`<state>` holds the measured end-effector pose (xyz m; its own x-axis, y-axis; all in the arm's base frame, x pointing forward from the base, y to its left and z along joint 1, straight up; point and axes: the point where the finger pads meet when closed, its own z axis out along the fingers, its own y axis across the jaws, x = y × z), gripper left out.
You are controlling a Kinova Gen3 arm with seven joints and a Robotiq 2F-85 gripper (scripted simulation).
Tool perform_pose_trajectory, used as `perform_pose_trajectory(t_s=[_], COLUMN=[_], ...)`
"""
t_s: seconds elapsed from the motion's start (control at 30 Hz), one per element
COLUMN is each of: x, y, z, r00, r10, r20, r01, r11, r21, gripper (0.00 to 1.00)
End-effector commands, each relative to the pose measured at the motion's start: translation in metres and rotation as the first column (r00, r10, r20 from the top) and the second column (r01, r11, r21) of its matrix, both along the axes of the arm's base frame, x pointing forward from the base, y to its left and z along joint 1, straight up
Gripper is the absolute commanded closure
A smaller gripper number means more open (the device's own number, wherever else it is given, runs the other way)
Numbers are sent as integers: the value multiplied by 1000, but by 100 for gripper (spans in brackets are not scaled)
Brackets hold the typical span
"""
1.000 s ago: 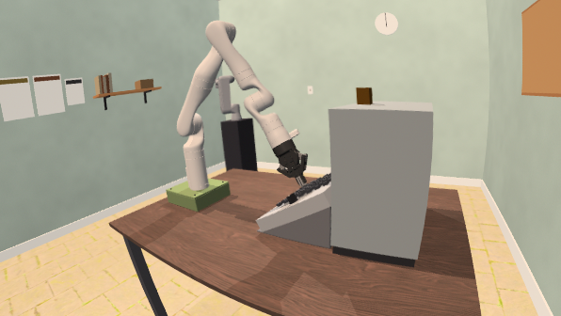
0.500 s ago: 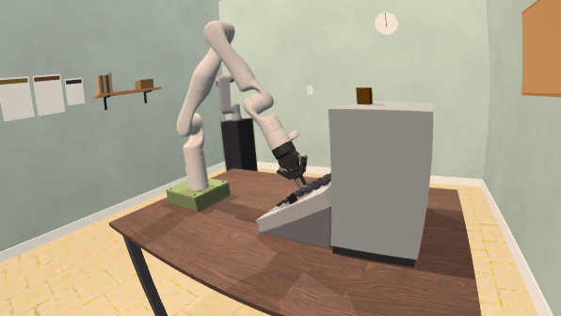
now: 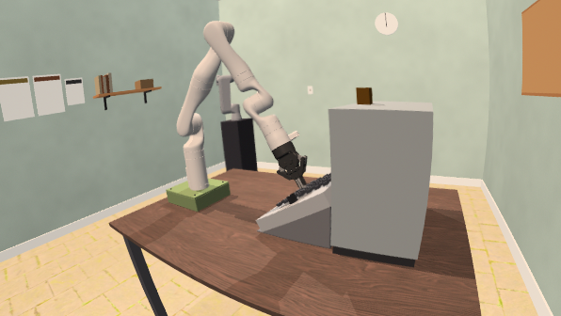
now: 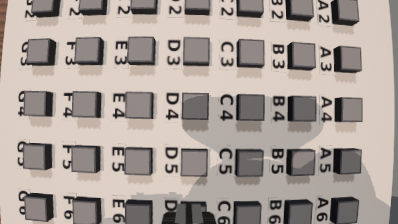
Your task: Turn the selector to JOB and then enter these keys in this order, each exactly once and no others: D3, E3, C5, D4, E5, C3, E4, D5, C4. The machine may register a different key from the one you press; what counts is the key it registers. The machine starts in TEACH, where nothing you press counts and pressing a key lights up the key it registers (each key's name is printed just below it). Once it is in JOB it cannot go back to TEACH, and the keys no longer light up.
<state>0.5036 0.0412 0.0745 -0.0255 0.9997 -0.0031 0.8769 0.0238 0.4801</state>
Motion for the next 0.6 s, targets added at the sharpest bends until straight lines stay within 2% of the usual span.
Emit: perform_pose_trajectory(t_s=[0.0,0.57], x=[1,4], y=[-3,-3], z=[-1,-7], r00=[1000,1000], r10=[-9,-9], r20=[2,2], r01=[9,9], r11=[1000,1000], r21=[-2,-2], gripper=[90,90])
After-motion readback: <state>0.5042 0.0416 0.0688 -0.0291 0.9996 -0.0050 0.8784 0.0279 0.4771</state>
